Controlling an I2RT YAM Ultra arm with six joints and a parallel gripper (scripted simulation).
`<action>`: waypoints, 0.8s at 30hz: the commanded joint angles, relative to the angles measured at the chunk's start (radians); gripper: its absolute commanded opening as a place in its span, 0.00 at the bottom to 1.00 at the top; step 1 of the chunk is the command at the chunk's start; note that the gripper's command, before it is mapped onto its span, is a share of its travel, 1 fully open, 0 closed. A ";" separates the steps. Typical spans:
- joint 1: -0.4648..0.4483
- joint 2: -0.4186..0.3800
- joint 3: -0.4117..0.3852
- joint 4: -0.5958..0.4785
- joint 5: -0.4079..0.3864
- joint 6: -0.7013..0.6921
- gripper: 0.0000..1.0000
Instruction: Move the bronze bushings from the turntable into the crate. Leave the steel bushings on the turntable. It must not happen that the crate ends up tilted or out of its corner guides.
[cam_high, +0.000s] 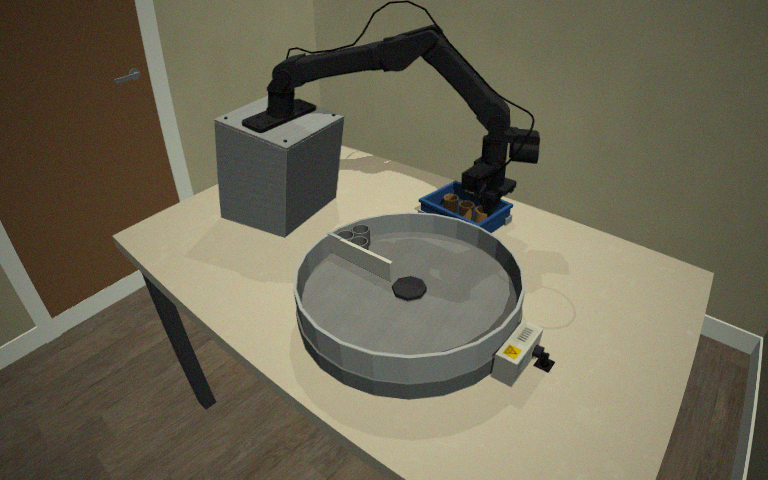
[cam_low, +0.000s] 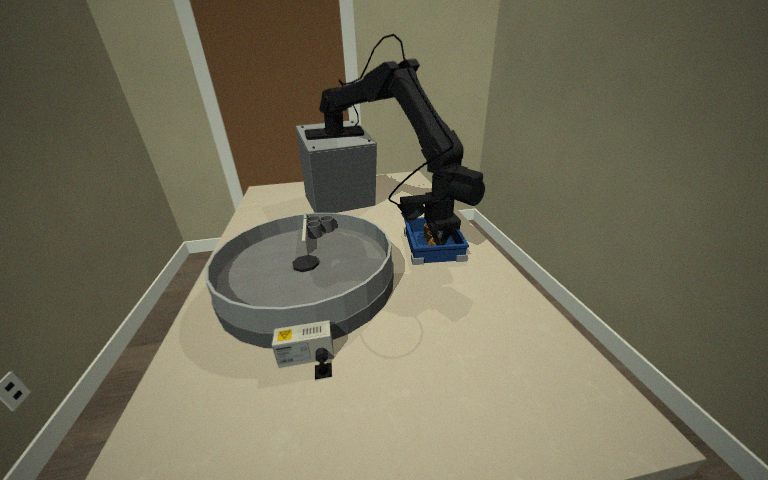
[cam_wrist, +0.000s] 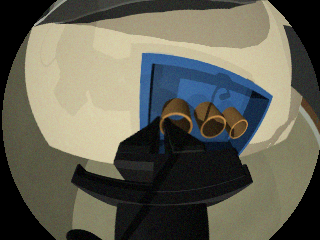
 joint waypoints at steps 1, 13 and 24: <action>0.009 -0.040 -0.020 -0.005 0.007 0.001 0.00; 0.012 -0.044 -0.033 0.018 0.007 0.004 0.00; 0.013 -0.045 -0.026 0.008 0.007 0.004 0.00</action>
